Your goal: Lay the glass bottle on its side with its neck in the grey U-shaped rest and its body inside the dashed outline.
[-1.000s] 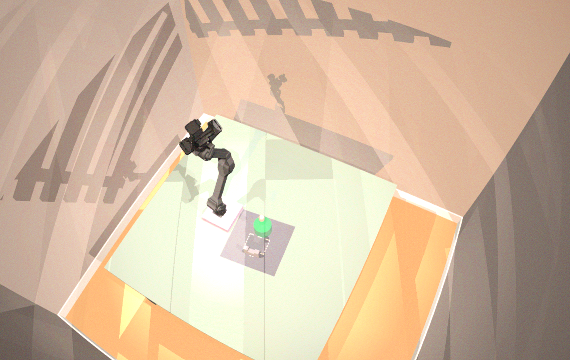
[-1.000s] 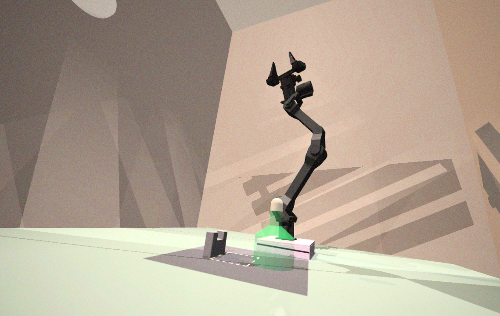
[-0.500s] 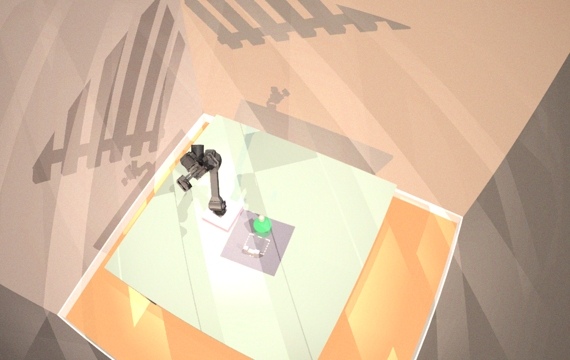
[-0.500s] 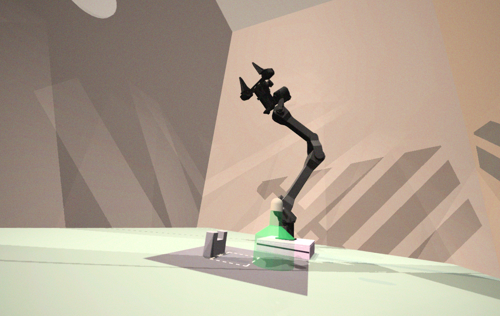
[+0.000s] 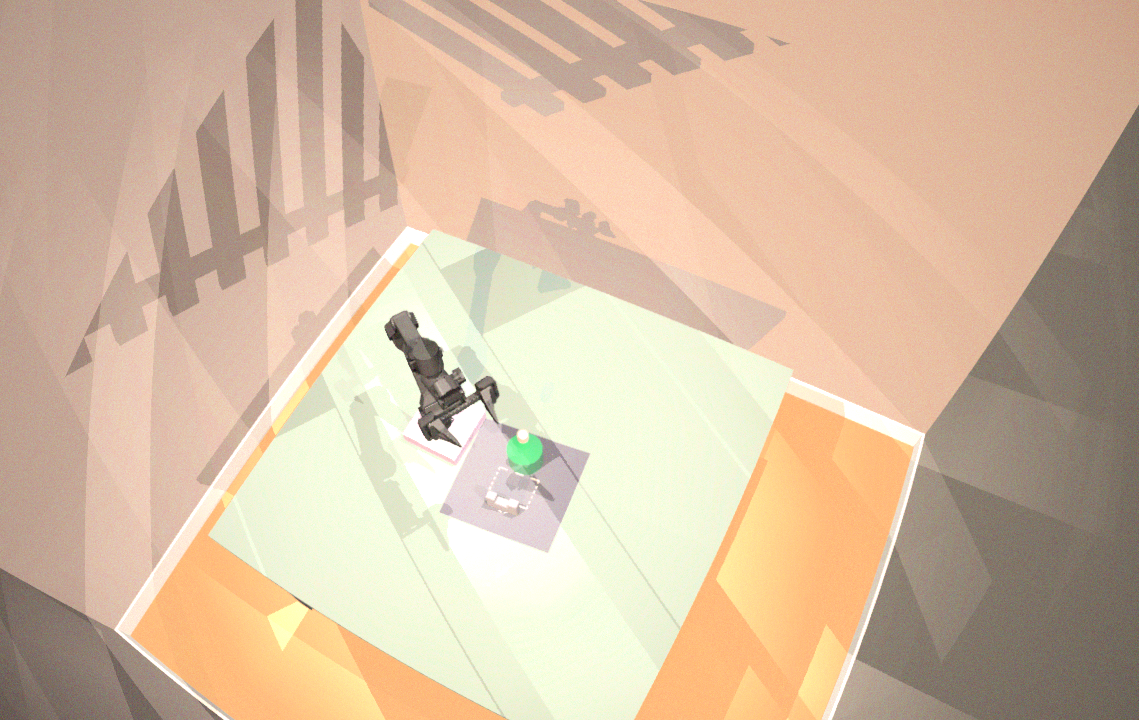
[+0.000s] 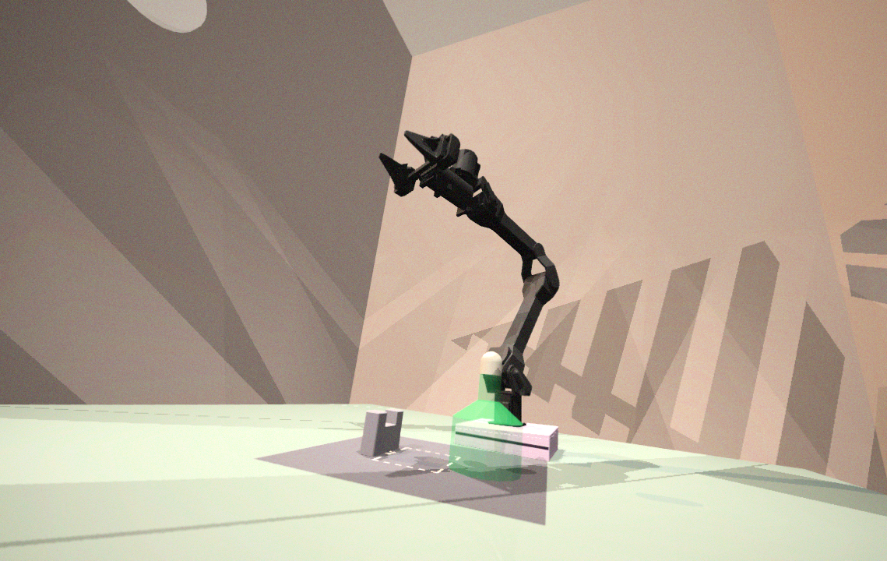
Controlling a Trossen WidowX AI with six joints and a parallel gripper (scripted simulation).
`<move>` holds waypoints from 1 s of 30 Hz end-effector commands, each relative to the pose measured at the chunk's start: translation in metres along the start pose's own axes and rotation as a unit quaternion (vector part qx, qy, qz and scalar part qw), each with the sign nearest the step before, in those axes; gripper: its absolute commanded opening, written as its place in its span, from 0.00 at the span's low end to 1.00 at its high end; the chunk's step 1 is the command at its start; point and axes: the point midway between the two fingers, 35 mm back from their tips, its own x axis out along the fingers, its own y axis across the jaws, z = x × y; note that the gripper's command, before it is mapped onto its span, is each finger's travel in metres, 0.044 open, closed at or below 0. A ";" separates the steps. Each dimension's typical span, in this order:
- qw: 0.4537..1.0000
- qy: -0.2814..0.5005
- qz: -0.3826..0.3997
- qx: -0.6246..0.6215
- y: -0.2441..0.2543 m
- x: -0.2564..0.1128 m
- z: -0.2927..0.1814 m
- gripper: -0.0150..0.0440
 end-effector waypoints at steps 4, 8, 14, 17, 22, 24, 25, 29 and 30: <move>0.973 0.145 0.108 -0.143 0.066 0.006 -0.096 1.00; 0.923 0.210 0.198 -0.254 0.108 -0.012 -0.150 1.00; 0.792 0.263 0.349 -0.426 0.160 -0.062 -0.223 1.00; 0.701 0.267 0.425 -0.506 0.177 -0.095 -0.254 1.00; 0.513 0.240 0.540 -0.623 0.193 -0.156 -0.298 1.00; 0.458 0.227 0.566 -0.647 0.194 -0.172 -0.307 1.00; 0.451 0.225 0.569 -0.650 0.194 -0.174 -0.308 1.00; 0.428 0.249 0.584 -0.643 0.196 -0.172 -0.315 1.00; 0.417 0.260 0.591 -0.640 0.197 -0.172 -0.318 1.00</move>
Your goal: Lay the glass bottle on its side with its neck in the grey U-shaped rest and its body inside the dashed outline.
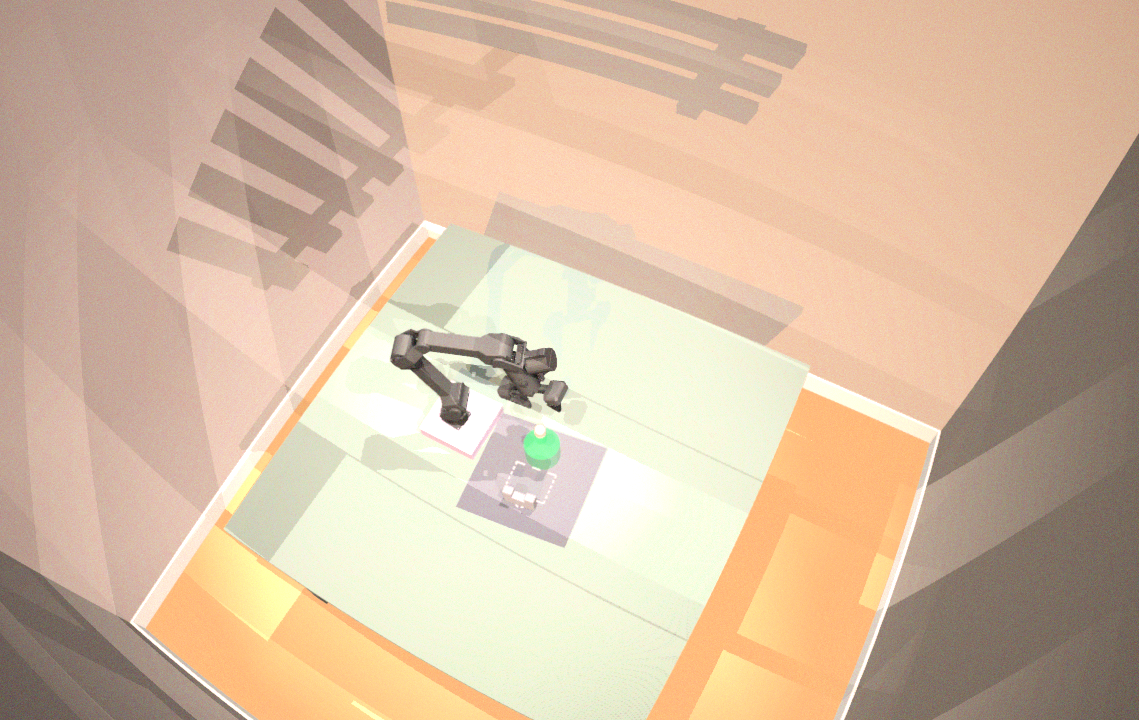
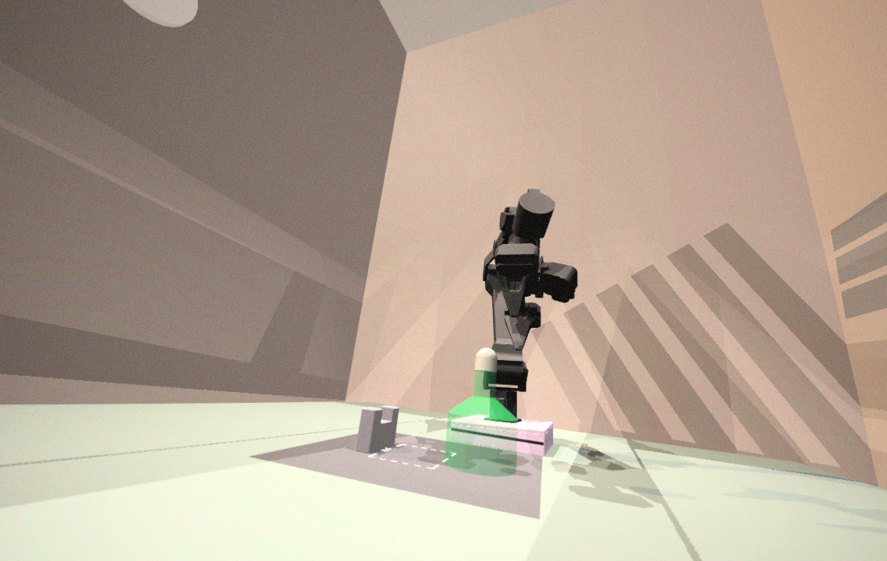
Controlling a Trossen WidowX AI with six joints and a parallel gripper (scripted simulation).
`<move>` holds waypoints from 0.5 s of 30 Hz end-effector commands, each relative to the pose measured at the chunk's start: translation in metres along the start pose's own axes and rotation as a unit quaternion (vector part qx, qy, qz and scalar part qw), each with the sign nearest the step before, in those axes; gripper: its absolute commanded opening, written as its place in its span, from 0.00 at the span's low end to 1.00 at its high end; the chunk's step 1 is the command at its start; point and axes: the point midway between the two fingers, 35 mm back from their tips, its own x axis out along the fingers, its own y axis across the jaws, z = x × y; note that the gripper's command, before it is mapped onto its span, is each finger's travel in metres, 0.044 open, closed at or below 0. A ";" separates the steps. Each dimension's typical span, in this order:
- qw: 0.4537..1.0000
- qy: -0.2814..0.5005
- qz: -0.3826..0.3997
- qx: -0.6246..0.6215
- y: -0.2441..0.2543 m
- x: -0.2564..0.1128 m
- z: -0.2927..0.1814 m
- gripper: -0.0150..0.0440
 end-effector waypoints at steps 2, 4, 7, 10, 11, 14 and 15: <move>0.997 0.003 0.079 -0.011 0.000 0.016 0.002 1.00; 0.991 0.003 0.131 -0.011 0.000 0.025 0.002 1.00; 0.982 0.001 0.191 -0.007 0.001 0.036 0.002 1.00; 0.981 0.001 0.195 -0.007 0.001 0.037 0.002 1.00; 0.981 0.001 0.195 -0.007 0.001 0.037 0.002 1.00; 0.981 0.001 0.195 -0.007 0.001 0.037 0.001 1.00; 0.981 0.001 0.195 -0.007 0.001 0.037 0.000 1.00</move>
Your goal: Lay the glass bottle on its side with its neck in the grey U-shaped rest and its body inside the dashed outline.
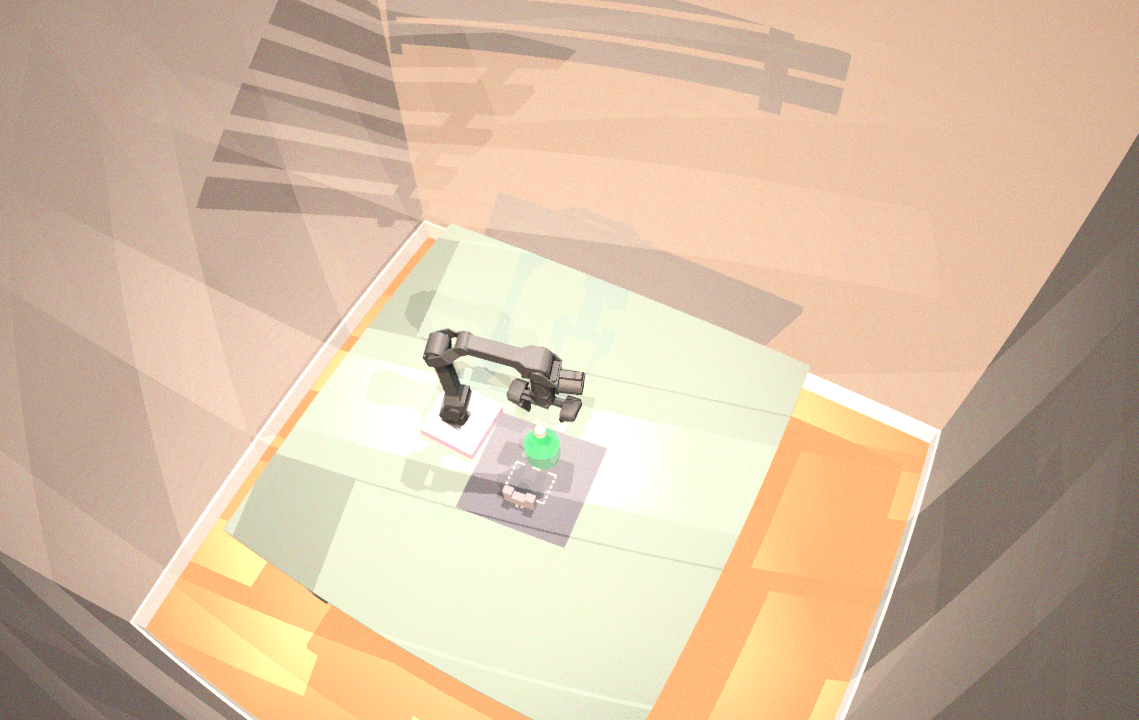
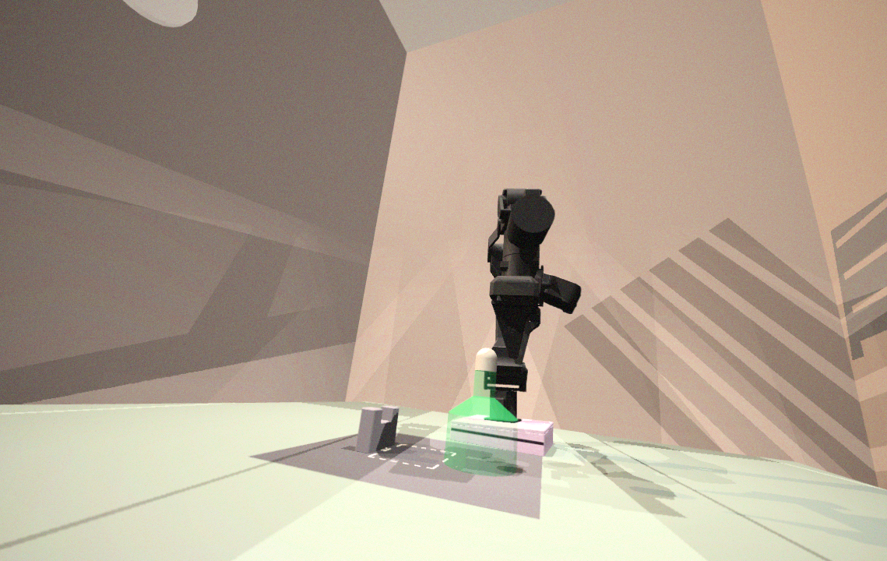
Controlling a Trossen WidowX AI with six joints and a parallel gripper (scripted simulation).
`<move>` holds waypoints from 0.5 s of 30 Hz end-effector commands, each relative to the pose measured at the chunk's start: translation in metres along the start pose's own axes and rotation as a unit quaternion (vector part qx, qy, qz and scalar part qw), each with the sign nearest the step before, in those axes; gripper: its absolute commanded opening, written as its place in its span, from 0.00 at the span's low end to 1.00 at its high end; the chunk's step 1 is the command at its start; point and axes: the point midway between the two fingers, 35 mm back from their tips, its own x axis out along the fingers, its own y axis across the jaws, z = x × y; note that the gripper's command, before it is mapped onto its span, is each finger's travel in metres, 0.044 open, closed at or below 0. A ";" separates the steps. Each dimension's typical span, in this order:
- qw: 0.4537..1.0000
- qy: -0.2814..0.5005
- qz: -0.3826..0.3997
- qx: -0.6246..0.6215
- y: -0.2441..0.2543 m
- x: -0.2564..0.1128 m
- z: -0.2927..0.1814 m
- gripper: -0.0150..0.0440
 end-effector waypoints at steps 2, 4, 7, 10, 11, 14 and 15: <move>1.000 -0.002 0.001 0.000 -0.002 -0.001 -0.004 1.00; 1.000 -0.002 0.001 0.000 -0.002 -0.001 -0.007 1.00; 1.000 -0.002 0.001 0.000 -0.003 -0.001 -0.012 1.00; 1.000 -0.002 0.001 0.000 -0.003 -0.001 -0.017 1.00; 1.000 -0.002 0.001 0.000 -0.003 -0.001 -0.018 1.00; 1.000 -0.001 0.001 0.000 -0.003 -0.001 -0.023 1.00; 1.000 -0.001 0.001 0.000 -0.003 -0.001 -0.025 1.00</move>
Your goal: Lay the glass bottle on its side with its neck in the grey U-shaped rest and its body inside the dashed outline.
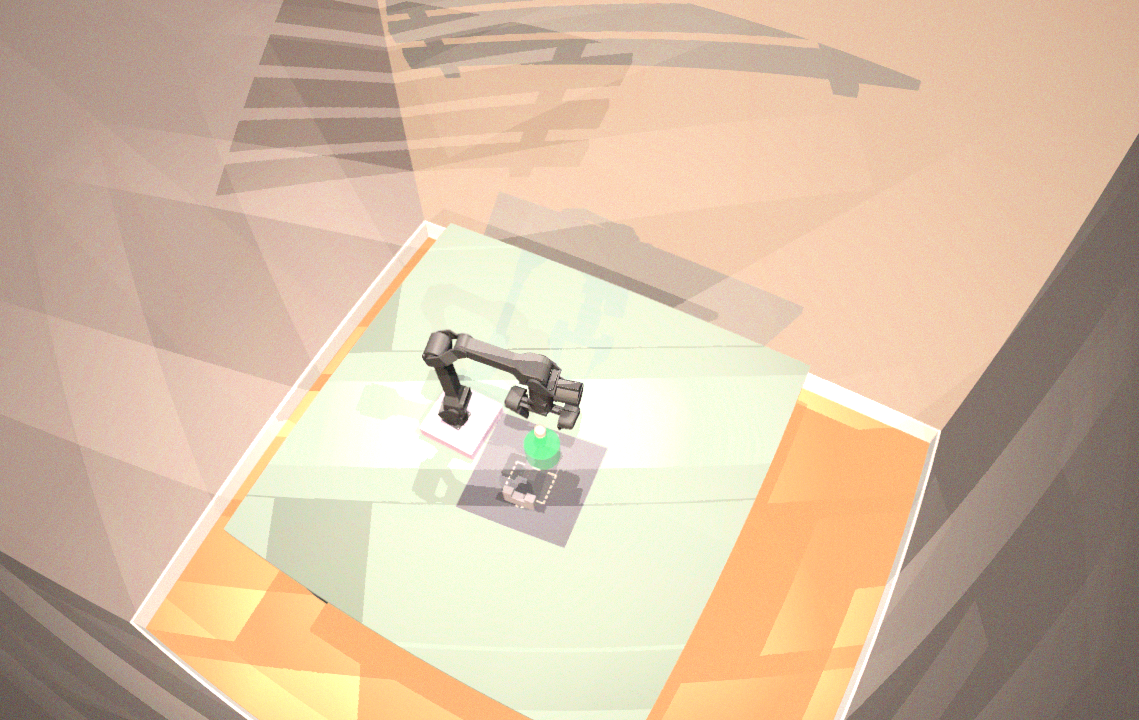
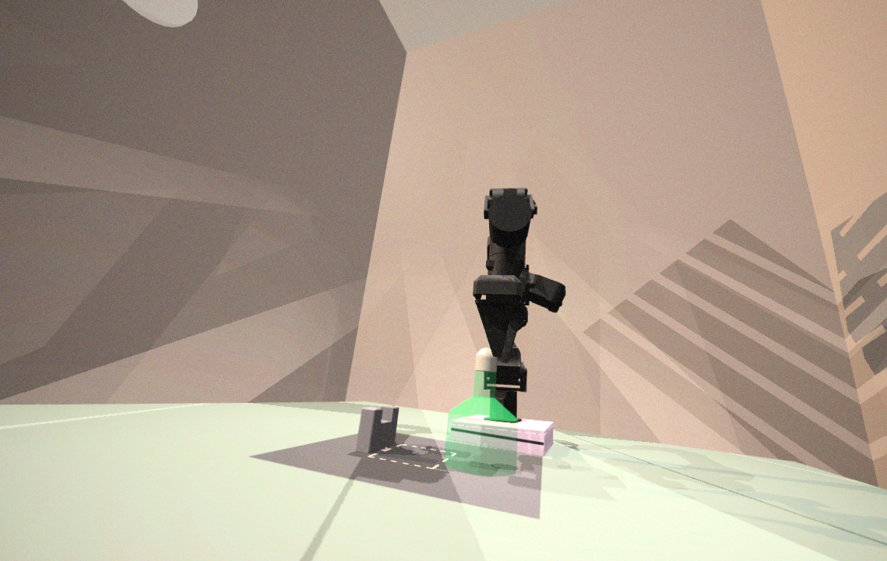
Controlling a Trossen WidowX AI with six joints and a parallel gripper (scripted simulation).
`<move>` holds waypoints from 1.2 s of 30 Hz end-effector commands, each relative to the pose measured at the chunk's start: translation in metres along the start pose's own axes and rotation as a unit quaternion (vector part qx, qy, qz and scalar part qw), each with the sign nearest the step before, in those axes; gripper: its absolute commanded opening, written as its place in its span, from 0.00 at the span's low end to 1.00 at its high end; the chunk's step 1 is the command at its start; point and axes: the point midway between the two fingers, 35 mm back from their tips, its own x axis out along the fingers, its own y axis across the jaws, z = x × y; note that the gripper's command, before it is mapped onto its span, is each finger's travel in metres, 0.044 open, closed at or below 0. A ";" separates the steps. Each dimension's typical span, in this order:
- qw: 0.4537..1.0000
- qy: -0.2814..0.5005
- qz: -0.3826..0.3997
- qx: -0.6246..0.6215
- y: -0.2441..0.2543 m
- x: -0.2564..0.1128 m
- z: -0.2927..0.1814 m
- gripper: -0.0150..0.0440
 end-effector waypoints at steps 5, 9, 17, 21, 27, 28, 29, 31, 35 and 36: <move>1.000 -0.002 0.000 -0.001 0.001 -0.001 -0.012 1.00; 1.000 -0.001 0.000 -0.001 0.001 -0.001 -0.018 1.00; 1.000 -0.001 0.000 -0.001 0.002 -0.001 -0.022 0.82; 1.000 -0.001 0.000 -0.001 0.002 -0.001 -0.022 0.64; 1.000 -0.001 0.000 -0.001 0.002 -0.001 -0.022 0.48; 1.000 -0.001 0.000 -0.001 0.002 -0.001 -0.022 0.47; 1.000 -0.001 0.000 -0.001 0.002 -0.001 -0.022 0.47; 1.000 -0.001 0.000 -0.001 0.002 -0.001 -0.022 0.47; 1.000 -0.001 0.000 -0.001 0.002 -0.001 -0.022 0.47; 1.000 -0.001 0.000 -0.001 0.002 -0.001 -0.022 0.47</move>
